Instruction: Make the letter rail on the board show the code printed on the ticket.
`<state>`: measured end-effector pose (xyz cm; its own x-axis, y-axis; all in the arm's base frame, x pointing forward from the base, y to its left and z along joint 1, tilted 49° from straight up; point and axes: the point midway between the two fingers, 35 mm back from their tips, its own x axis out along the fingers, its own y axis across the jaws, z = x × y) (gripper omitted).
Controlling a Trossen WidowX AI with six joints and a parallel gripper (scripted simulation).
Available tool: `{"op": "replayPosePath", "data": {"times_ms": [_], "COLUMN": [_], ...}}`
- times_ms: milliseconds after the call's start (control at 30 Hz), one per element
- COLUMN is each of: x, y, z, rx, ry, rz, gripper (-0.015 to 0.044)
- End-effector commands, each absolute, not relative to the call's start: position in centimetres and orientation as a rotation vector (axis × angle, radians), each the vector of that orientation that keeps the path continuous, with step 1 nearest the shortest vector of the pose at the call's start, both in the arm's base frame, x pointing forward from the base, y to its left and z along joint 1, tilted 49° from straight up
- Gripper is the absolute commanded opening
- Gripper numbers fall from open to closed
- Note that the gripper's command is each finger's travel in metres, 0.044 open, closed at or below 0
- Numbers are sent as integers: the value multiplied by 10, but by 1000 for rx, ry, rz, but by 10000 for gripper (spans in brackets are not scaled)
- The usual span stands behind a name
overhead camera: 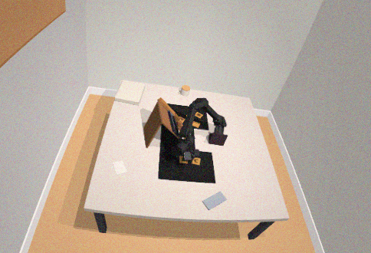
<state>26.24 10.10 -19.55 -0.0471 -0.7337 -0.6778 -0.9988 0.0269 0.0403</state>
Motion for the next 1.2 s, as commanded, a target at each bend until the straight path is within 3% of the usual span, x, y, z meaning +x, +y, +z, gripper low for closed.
{"op": "replayPosePath", "data": {"times_ms": [0,433,467,867,1167], "x": [262,262,262,262,262], "y": [100,100,100,100,106], "z": [-196,-196,-196,-196,-191], "rx": [-1764,-1764,-1764,-1764,-1763], "ry": [1832,1832,1832,1832,1832], "rz": [730,730,730,730,730], "gripper": [340,340,314,234,0]}}
